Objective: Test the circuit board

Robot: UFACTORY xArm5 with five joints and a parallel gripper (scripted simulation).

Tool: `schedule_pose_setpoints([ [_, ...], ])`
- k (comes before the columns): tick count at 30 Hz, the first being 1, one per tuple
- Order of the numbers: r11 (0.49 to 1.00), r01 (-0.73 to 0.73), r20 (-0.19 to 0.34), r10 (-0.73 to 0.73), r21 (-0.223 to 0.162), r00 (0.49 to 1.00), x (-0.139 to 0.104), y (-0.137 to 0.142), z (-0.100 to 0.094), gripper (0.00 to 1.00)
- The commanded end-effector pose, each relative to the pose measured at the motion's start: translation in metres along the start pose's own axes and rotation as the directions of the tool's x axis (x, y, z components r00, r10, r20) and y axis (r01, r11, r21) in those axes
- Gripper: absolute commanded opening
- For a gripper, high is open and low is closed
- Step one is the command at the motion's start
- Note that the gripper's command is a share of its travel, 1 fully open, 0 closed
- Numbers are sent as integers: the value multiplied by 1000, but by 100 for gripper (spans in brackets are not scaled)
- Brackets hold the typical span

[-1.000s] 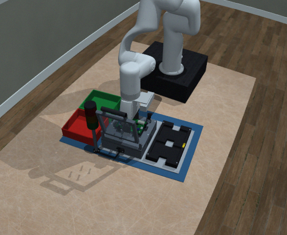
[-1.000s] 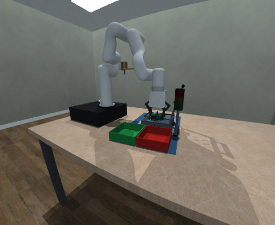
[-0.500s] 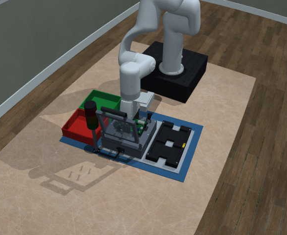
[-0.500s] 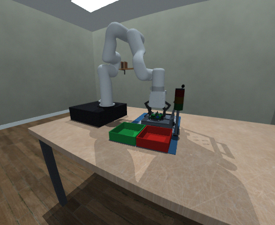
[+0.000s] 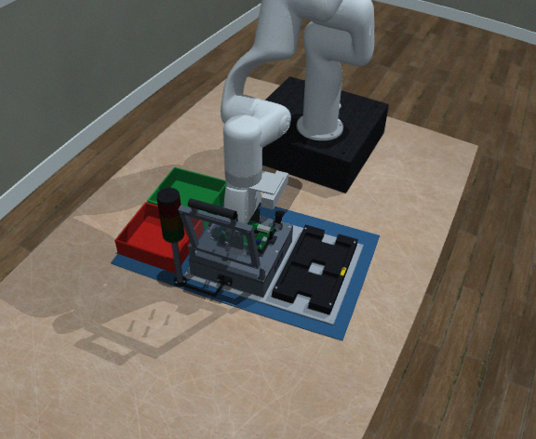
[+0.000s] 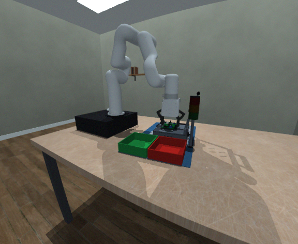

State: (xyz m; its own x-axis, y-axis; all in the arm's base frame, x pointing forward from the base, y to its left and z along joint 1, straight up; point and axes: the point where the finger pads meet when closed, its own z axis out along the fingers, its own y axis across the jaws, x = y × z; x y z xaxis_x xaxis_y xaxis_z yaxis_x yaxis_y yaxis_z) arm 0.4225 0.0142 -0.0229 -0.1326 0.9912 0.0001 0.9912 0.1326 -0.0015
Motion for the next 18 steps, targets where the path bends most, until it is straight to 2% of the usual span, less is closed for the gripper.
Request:
schedule_pose_setpoints([
  [1, 1000, 0, 0, 0, -3, 1000, 0, 1, -1, 100],
  [13, 1000, 0, 0, 0, -3, 1000, 0, 1, -2, 100],
  [18, 1000, 0, 0, 0, -3, 1000, 0, 1, -11, 100],
])
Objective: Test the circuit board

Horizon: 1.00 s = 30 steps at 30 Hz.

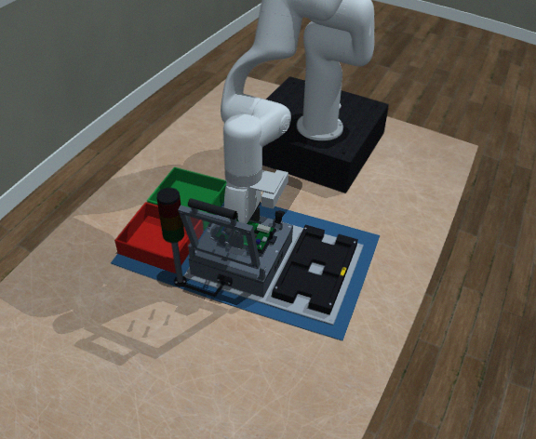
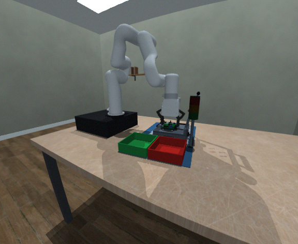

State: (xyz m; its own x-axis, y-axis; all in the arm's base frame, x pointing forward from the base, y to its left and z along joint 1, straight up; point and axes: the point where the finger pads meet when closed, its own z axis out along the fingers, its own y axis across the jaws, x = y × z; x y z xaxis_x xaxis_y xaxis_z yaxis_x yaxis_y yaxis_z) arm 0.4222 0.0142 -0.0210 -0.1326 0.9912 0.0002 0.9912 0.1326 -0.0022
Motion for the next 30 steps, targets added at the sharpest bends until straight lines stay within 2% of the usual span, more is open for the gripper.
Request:
schedule_pose_setpoints([
  [1, 1000, 0, 0, 0, -4, 1000, 0, 2, -13, 100],
  [7, 1000, 0, 0, 0, -4, 1000, 0, 1, -53, 100],
  [9, 1000, 0, 0, 0, -4, 1000, 0, 1, -53, 100],
  [12, 1000, 0, 0, 0, -4, 1000, 0, 1, -80, 100],
  [24, 1000, 0, 0, 0, -4, 1000, 1, 1, -152, 100],
  [26, 1000, 0, 0, 0, -4, 1000, 1, 1, -152, 100],
  [30, 1000, 0, 0, 0, -4, 1000, 1, 1, -186, 100],
])
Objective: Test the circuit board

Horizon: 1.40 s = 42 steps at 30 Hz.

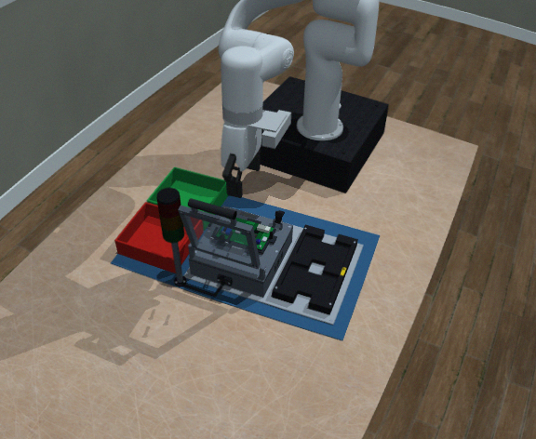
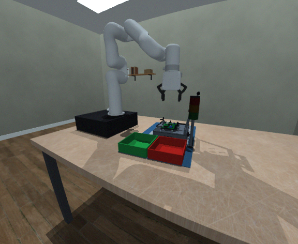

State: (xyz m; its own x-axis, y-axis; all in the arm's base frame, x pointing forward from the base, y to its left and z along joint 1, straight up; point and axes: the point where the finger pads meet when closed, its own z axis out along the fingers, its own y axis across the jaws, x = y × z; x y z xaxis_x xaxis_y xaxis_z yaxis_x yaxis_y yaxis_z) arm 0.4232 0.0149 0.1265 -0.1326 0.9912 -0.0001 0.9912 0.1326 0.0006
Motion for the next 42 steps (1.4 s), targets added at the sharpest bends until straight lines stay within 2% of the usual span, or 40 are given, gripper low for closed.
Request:
schedule_pose_setpoints([
  [1, 1000, 0, 0, 0, -1, 1000, 0, 0, -44, 100],
  [7, 1000, 0, 0, 0, -1, 1000, 0, 0, -82, 100],
  [11, 1000, 0, 0, 0, -1, 1000, 0, 0, -99, 100],
  [21, 1000, 0, 0, 0, -1, 1000, 0, 0, -106, 100],
  [22, 1000, 0, 0, 0, -1, 1000, 0, 0, -106, 52],
  [35, 1000, 0, 0, 0, -1, 1000, 0, 2, -106, 52],
  [38, 1000, 0, 0, 0, -1, 1000, 0, 12, -106, 52],
  [42, 1000, 0, 0, 0, -1, 1000, 1, 42, -106, 52],
])
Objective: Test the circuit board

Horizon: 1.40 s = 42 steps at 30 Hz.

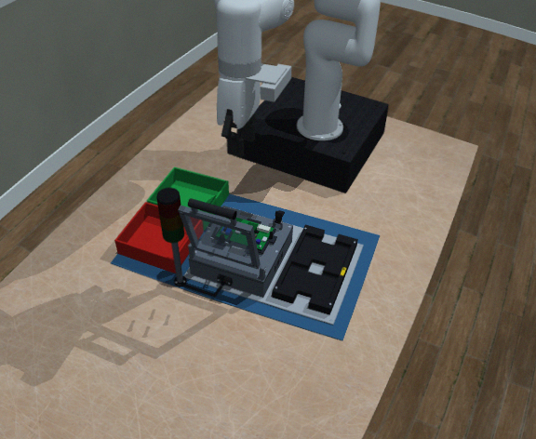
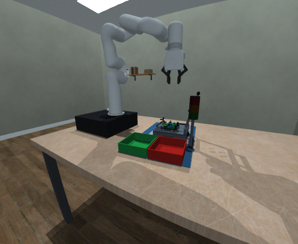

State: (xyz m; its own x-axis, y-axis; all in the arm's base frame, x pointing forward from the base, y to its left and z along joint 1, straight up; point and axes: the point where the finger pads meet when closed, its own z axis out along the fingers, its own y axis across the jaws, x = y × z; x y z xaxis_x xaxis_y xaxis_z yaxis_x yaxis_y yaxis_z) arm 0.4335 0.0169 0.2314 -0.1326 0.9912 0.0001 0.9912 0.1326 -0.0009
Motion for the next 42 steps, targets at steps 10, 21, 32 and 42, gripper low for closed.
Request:
schedule_pose_setpoints([
  [10, 1000, 0, 0, 0, -3, 1000, 0, 90, -2, 52],
  [21, 1000, 0, 0, 0, -3, 1000, 0, 134, -2, 52],
  [32, 1000, 0, 0, 0, -3, 1000, 0, 135, 0, 52],
  [42, 1000, 0, 0, 0, -3, 1000, 0, 135, 10, 52],
])
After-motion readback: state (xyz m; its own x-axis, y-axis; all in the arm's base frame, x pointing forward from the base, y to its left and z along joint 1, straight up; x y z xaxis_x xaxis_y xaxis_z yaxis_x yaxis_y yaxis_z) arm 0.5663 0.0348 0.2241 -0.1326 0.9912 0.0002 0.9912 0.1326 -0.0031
